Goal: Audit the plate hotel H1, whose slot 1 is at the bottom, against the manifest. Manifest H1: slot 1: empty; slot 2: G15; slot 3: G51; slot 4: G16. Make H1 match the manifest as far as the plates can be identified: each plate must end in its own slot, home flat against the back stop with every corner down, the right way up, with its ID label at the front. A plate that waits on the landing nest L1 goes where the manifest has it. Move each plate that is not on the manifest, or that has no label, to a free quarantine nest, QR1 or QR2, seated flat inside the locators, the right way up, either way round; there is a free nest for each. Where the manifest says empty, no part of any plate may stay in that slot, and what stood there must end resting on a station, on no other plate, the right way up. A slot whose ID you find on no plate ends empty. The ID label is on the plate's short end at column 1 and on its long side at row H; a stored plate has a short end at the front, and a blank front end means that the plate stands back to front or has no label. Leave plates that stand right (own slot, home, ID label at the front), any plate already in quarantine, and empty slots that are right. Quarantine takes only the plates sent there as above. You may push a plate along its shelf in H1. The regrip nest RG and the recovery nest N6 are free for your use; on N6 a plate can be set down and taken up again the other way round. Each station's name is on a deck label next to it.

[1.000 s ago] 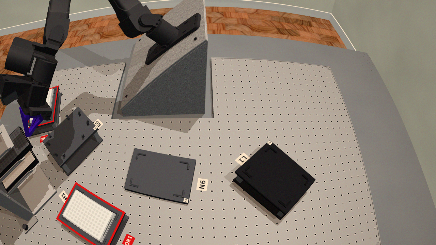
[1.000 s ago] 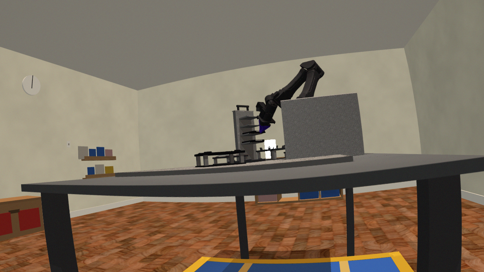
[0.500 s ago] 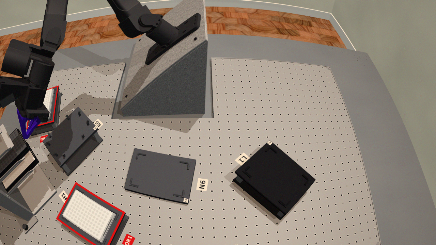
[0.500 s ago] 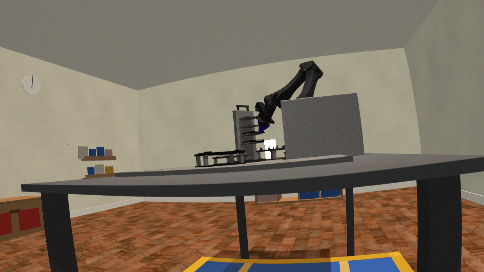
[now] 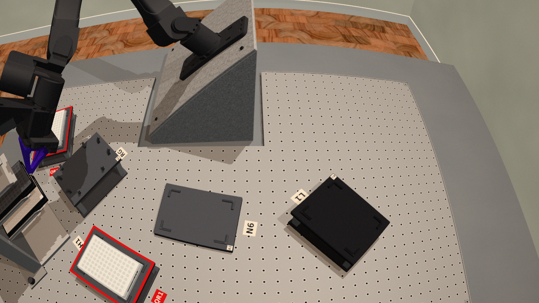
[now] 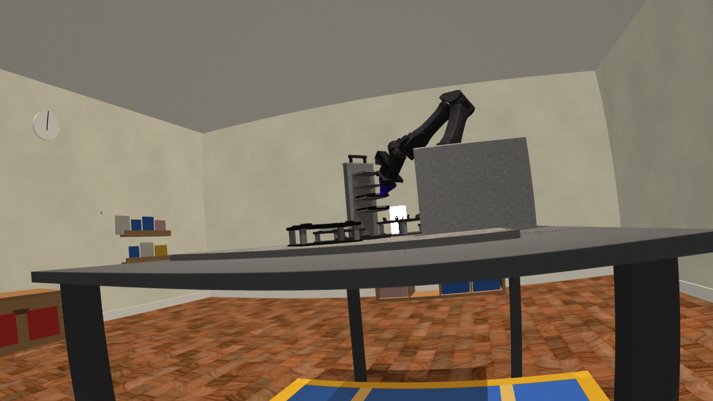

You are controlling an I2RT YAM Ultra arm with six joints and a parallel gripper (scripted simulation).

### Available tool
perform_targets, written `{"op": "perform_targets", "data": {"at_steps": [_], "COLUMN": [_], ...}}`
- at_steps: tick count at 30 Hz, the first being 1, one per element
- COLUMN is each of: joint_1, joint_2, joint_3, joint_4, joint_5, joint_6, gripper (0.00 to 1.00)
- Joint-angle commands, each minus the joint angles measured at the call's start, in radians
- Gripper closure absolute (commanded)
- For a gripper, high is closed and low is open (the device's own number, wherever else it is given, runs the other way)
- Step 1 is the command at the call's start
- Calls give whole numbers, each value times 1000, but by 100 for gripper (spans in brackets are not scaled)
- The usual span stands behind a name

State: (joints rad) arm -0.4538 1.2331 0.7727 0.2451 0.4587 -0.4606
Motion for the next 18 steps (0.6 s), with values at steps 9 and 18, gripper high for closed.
{"op": "perform_targets", "data": {"at_steps": [9, 18], "joint_1": [1, 1], "joint_2": [19, 19], "joint_3": [30, 30], "joint_4": [3, 3], "joint_5": [-8, -8], "joint_6": [-1, -1], "gripper": [100, 100]}}
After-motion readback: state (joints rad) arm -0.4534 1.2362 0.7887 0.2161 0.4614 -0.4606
